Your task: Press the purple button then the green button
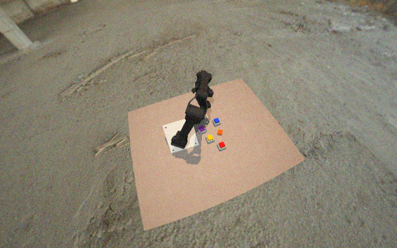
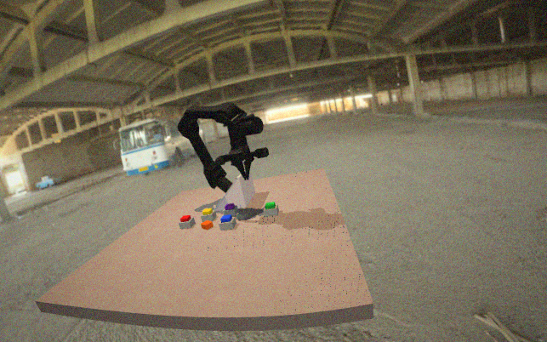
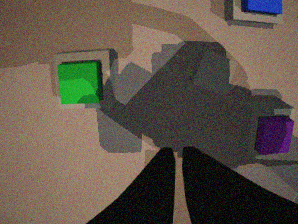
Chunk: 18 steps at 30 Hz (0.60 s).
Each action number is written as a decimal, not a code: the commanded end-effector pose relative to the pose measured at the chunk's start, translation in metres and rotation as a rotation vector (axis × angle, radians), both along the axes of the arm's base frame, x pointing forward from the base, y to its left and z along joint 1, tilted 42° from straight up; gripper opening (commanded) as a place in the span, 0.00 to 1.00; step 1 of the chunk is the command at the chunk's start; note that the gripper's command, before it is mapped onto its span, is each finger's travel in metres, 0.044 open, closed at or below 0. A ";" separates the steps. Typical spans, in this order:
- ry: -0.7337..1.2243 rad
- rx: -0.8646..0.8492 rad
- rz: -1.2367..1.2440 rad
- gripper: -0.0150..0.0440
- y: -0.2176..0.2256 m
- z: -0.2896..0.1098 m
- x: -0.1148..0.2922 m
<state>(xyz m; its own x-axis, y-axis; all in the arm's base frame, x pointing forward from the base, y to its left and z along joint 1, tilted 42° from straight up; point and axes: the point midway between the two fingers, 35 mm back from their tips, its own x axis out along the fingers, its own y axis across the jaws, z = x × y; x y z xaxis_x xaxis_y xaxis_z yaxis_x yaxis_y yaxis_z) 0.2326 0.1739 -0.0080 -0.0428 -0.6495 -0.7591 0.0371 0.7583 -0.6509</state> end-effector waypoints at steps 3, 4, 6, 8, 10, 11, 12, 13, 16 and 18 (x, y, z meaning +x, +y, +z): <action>0.000 0.008 -0.006 0.29 0.043 -0.051 0.012; 0.000 0.008 -0.006 0.29 0.043 -0.051 0.012; 0.000 0.008 -0.006 0.29 0.043 -0.051 0.012; 0.000 0.008 -0.006 0.29 0.043 -0.051 0.012; 0.000 0.008 -0.006 0.29 0.041 -0.053 0.012; 0.000 0.008 -0.006 0.29 0.036 -0.059 0.012; -0.001 0.008 -0.006 0.29 0.028 -0.069 0.012; -0.001 0.007 -0.006 0.29 0.018 -0.081 0.011; -0.002 0.006 -0.006 0.29 0.002 -0.098 0.009; -0.002 0.006 -0.006 0.29 0.002 -0.098 0.009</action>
